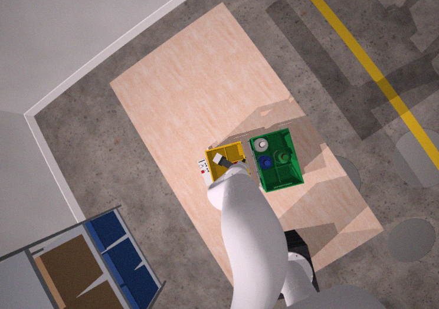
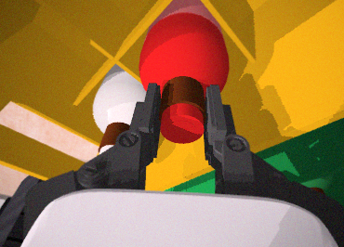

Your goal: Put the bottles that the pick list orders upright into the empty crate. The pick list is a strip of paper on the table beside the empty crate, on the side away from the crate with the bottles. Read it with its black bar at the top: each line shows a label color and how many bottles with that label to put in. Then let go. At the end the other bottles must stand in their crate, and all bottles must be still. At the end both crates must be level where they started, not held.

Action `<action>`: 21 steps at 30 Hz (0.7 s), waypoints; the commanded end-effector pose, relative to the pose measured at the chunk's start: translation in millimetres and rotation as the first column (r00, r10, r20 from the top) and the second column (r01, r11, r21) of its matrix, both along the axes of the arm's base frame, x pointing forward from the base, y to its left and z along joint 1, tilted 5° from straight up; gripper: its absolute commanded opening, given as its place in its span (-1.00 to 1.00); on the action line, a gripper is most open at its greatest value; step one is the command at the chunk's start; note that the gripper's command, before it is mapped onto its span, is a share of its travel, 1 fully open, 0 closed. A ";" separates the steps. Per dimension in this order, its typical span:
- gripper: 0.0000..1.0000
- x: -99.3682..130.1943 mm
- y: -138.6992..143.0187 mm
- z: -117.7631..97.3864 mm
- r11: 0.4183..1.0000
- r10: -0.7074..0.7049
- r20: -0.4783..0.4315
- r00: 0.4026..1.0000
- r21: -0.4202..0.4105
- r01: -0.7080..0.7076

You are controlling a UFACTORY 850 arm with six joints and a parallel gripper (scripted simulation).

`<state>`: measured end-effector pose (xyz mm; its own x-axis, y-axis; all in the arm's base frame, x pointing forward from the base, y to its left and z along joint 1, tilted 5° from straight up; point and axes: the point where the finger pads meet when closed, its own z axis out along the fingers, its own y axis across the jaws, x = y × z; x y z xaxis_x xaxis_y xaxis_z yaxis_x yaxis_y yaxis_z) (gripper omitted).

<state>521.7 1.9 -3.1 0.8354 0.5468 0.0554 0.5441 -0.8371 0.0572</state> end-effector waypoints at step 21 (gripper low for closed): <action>-1.00 1.7 -0.2 -10.2 1.000 0.000 0.002 1.000 0.000 0.000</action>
<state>522.4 1.7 -12.3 0.8354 0.5469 0.0555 0.5441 -0.8370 0.0571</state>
